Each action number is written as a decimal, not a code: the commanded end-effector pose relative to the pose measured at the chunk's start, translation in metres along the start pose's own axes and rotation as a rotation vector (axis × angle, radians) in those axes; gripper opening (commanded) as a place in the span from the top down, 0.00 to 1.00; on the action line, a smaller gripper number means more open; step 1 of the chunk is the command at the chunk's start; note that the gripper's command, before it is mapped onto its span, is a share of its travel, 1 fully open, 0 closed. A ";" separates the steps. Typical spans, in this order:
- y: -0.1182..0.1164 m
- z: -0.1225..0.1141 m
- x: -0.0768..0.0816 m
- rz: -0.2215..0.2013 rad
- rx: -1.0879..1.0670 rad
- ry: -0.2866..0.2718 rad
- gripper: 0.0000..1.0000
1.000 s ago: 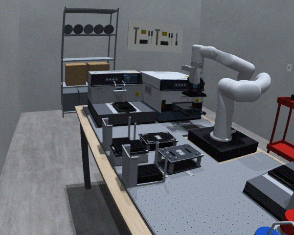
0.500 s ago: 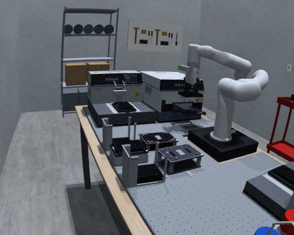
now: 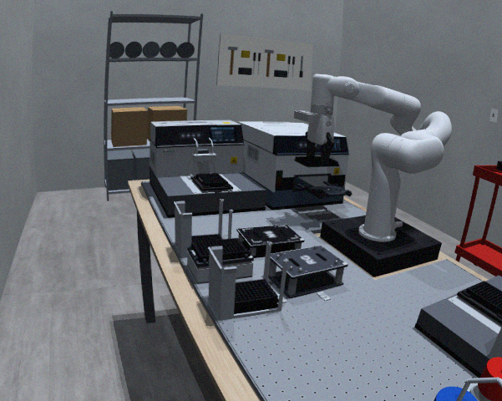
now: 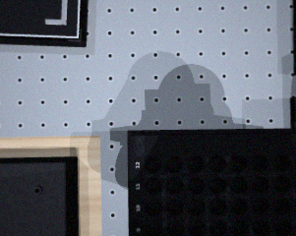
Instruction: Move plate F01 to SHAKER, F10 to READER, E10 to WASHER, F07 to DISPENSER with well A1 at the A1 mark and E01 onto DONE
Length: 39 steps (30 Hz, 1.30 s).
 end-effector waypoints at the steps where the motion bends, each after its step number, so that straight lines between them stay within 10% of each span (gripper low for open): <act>1: -0.001 0.015 0.001 -0.002 -0.001 0.000 1.00; 39: -0.015 0.127 0.001 -0.002 -0.014 0.001 1.00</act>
Point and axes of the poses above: the point where the finger pads meet when closed, its own x axis back along the fingers, its own y axis across the jaws, z = x × y, the point moved 3 cm from there along x, back along the fingers, and after that the axes turned 4 degrees about x, right-handed, at the moved point
